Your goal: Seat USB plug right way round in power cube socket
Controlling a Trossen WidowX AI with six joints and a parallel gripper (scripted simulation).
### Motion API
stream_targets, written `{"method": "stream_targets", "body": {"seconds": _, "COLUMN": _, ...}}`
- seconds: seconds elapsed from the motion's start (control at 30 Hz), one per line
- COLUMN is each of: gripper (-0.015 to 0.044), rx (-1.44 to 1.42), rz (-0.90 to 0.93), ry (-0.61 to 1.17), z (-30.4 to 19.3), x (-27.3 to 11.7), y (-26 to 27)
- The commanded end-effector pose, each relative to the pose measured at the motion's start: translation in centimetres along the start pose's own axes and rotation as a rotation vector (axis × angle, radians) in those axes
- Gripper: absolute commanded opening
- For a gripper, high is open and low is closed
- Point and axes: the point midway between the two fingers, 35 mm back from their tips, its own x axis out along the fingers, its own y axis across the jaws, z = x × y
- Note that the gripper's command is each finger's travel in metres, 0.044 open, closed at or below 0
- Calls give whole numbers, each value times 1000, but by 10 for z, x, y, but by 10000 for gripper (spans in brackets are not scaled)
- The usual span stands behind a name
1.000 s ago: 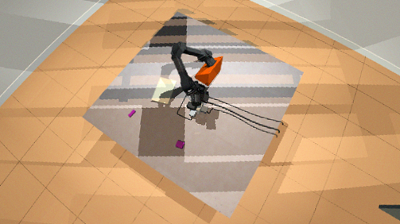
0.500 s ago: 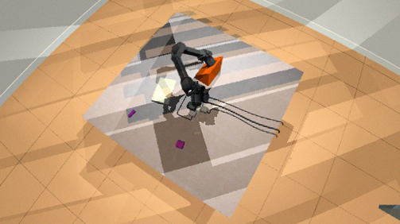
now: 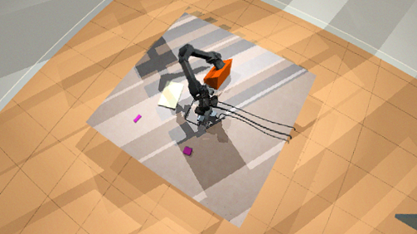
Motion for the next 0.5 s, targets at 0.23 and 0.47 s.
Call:
{"method": "stream_targets", "body": {"seconds": 0.23, "gripper": 0, "rx": 1, "rz": -1, "ry": 0, "z": 0, "x": 0, "y": 0}}
{"method": "stream_targets", "body": {"seconds": 0.47, "gripper": 0, "rx": 0, "rz": 0, "ry": 0, "z": 0, "x": -2, "y": 0}}
